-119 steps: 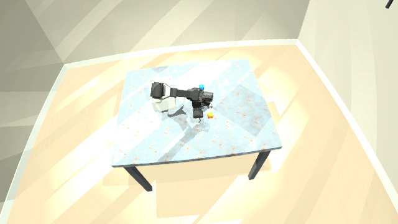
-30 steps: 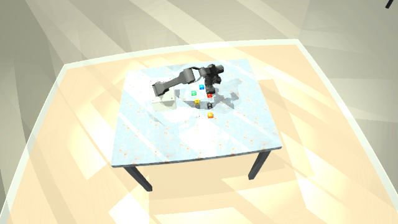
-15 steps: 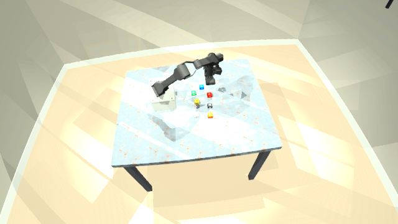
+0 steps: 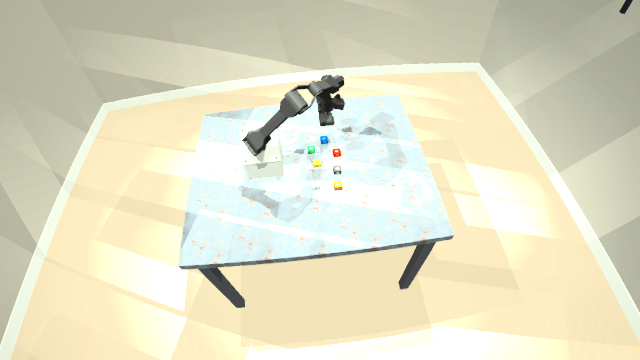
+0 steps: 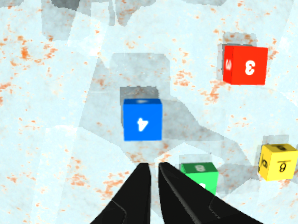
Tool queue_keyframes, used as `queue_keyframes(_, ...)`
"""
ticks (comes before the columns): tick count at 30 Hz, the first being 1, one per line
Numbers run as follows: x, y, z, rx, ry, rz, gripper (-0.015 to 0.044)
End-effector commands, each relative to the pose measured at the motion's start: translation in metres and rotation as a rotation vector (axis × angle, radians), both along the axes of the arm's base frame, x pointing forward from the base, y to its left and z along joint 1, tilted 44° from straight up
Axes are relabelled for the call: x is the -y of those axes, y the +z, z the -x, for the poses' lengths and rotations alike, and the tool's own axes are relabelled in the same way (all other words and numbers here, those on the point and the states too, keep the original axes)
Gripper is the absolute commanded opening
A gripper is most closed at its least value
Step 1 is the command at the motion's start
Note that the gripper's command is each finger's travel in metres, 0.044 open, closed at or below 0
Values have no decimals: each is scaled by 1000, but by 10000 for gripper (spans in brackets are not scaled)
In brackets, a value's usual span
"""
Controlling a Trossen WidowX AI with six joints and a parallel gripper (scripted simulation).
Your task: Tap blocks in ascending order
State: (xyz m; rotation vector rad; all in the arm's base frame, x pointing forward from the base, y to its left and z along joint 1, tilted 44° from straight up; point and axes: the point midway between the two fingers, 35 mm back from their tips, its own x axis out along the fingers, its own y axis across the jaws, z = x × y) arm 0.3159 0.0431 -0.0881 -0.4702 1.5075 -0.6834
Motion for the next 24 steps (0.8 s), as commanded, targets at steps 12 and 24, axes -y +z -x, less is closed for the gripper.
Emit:
queue_keyframes(12,52,-55,13,-18,-14,17,20)
queue_keyframes(24,65,-69,15,-18,-14,18,20)
